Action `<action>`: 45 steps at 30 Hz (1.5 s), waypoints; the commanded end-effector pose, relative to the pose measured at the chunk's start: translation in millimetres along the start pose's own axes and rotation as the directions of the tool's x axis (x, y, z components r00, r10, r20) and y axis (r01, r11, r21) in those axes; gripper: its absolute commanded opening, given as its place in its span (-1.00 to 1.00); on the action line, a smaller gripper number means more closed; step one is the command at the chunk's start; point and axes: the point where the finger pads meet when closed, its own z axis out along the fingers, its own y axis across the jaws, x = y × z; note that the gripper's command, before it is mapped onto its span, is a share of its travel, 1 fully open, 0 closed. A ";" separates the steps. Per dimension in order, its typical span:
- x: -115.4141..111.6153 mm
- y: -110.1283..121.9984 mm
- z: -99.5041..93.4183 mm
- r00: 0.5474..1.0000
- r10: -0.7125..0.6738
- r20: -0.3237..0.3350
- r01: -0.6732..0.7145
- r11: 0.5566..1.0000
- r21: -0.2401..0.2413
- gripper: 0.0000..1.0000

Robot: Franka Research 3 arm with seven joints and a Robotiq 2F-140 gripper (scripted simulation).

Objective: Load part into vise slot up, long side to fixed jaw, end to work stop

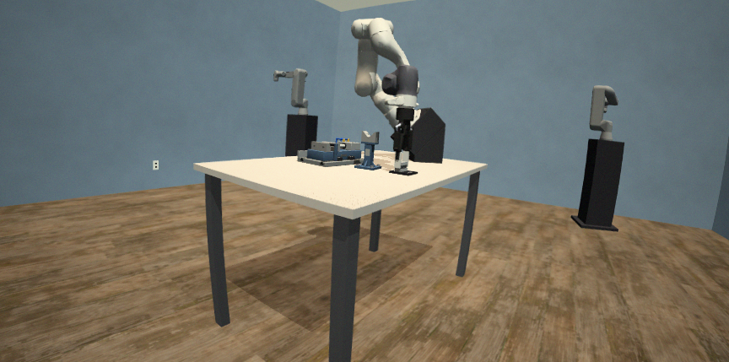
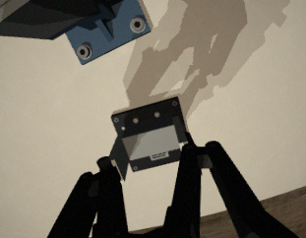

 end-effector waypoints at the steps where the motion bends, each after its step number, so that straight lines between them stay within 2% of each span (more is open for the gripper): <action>1: -0.7 -0.8 0.5 1.000 -0.005 0.001 0.005 1.000 0.002 -1.00; 14: -0.7 -0.8 -1.2 1.000 -0.005 0.001 0.005 1.000 0.002 -1.00; 26: -0.7 -0.7 -12.5 1.000 -0.005 0.001 0.005 1.000 0.002 -1.00; 45: -0.8 -0.5 -60.7 1.000 -0.005 0.001 0.005 1.000 0.002 -1.00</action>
